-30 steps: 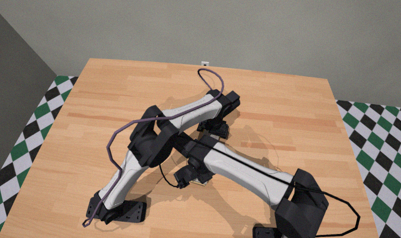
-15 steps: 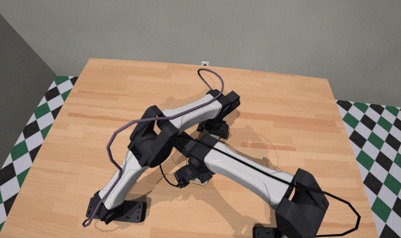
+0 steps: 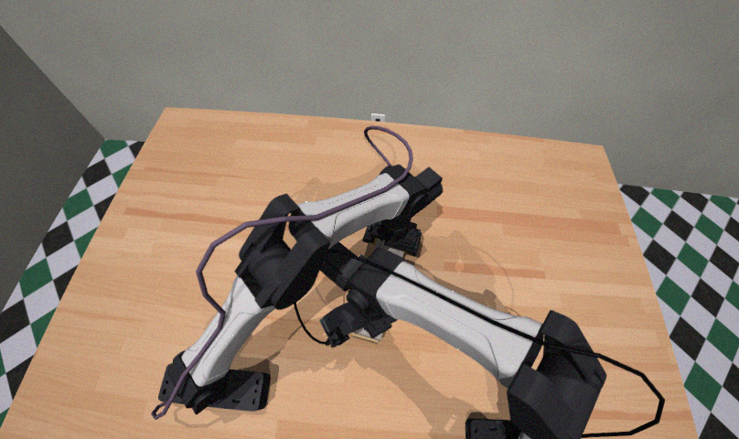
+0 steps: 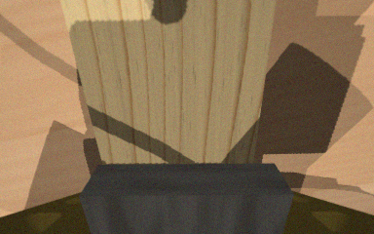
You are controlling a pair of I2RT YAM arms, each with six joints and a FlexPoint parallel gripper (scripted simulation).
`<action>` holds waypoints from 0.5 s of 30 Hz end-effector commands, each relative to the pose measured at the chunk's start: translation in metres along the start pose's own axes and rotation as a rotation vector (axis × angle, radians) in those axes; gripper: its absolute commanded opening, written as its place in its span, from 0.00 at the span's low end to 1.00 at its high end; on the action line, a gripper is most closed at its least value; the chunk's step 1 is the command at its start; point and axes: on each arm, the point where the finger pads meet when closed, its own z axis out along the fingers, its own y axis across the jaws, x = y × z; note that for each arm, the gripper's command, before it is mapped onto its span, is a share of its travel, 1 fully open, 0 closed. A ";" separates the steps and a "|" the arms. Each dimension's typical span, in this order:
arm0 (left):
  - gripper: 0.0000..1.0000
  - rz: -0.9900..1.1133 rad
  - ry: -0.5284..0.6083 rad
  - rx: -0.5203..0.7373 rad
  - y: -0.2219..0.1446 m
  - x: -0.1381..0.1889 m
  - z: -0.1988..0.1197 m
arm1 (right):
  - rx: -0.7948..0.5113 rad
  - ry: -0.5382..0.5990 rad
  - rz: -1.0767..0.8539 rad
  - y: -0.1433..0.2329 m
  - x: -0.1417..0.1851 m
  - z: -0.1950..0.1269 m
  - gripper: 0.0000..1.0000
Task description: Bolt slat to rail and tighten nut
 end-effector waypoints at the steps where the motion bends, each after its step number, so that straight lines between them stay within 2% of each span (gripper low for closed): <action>1: 0.67 0.000 -0.017 0.010 -0.001 -0.004 -0.007 | 0.010 -0.006 -0.003 -0.001 -0.002 -0.004 0.14; 8: 0.67 0.000 -0.017 0.010 -0.001 -0.004 -0.007 | 0.004 -0.004 0.027 0.000 -0.001 -0.004 0.14; 15: 0.67 0.000 -0.017 0.010 -0.001 -0.004 -0.007 | 0.007 -0.006 0.304 0.000 -0.001 -0.003 0.14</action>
